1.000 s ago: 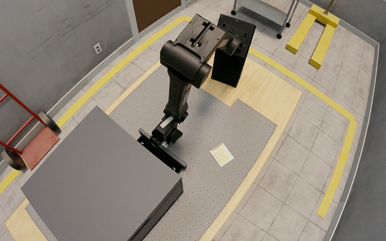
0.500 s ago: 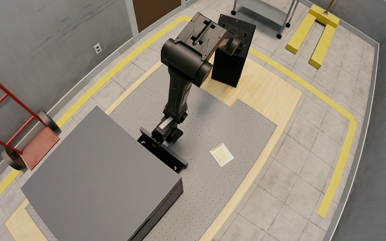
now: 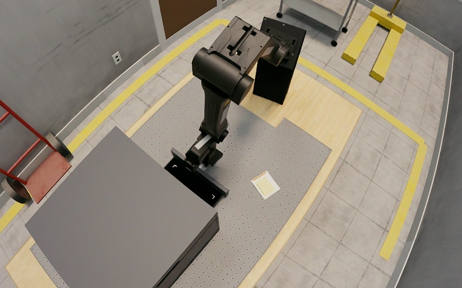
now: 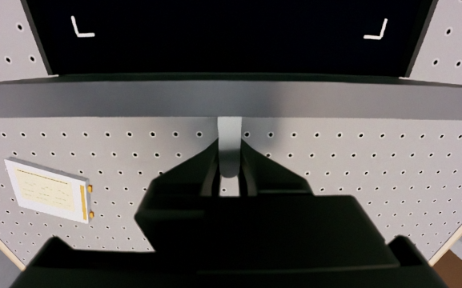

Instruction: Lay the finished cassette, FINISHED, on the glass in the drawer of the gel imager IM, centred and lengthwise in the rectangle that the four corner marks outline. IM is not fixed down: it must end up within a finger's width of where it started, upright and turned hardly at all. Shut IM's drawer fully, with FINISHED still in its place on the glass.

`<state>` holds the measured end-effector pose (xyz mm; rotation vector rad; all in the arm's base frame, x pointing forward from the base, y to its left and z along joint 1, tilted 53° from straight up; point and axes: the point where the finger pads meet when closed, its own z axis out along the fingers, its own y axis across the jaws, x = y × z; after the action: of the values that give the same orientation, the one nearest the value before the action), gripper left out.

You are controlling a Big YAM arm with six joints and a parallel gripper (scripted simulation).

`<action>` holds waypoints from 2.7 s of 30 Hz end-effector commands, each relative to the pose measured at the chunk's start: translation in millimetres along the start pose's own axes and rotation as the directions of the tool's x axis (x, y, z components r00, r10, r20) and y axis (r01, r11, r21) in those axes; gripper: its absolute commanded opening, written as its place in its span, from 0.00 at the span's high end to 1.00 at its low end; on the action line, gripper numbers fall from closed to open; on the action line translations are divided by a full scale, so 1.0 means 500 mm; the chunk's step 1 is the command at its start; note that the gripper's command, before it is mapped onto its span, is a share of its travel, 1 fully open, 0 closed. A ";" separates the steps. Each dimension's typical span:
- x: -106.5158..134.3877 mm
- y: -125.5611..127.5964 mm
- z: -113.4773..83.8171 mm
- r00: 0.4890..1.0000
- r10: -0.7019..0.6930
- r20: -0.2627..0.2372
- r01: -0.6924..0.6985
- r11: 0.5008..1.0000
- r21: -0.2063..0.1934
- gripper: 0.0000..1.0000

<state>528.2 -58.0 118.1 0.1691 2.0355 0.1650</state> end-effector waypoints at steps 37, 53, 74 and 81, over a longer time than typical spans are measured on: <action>0.108 0.008 -0.013 0.996 0.005 -0.086 -0.006 1.000 -0.004 0.92; 0.072 0.008 -0.025 0.994 -0.008 -0.109 0.008 1.000 -0.007 0.92; 0.160 0.010 -0.025 0.978 -0.006 -0.209 0.004 1.000 -0.010 0.92; 0.173 0.009 -0.028 0.979 -0.008 -0.202 0.006 1.000 -0.008 0.92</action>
<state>504.5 -50.8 87.6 0.1616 2.1493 0.1777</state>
